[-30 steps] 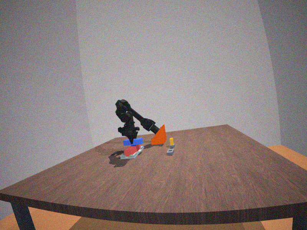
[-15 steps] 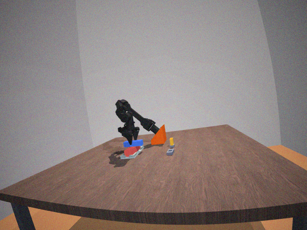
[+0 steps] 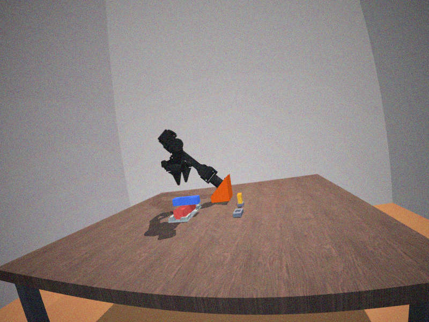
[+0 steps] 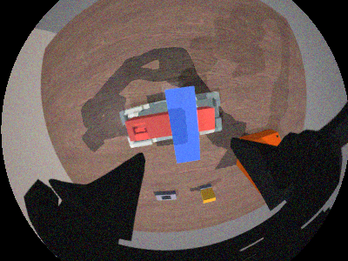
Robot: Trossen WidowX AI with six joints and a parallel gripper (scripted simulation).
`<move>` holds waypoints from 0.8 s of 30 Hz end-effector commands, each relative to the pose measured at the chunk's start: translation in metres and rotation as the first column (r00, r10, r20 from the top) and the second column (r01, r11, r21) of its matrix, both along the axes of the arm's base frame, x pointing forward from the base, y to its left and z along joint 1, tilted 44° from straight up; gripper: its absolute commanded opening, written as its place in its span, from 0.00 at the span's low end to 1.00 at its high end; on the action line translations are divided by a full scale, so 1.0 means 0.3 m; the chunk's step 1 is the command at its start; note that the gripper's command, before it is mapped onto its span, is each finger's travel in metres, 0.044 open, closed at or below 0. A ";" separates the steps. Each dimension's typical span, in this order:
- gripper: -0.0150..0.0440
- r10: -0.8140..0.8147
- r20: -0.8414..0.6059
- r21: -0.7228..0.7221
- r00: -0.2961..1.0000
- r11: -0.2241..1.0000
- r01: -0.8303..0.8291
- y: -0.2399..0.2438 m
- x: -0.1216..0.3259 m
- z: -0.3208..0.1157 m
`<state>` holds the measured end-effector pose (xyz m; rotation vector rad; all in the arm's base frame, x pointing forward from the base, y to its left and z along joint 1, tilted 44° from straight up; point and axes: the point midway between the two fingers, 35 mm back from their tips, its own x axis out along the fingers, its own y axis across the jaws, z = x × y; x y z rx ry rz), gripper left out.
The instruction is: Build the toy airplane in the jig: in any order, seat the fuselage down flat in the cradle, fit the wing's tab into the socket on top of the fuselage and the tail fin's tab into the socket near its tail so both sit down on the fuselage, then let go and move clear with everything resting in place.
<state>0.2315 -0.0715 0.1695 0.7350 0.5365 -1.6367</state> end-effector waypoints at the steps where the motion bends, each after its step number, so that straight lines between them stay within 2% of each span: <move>1: 1.00 0.038 -0.059 0.011 0.998 0.999 -0.037 0.004 0.001 -0.005; 4: 1.00 0.240 -0.243 0.069 0.940 0.971 -0.230 0.003 0.002 -0.004; 7: 1.00 0.439 -0.410 0.166 0.799 0.898 -0.408 0.002 0.002 -0.004; 12: 1.00 0.691 -0.590 0.389 0.419 0.697 -0.603 0.001 0.002 -0.003; 15: 1.00 0.771 -0.622 0.538 0.135 0.546 -0.641 0.000 0.002 -0.002; 17: 1.00 0.787 -0.616 0.605 0.004 0.477 -0.638 0.000 0.002 -0.002; 24: 1.00 0.789 -0.615 0.613 -0.012 0.468 -0.637 0.000 0.002 -0.002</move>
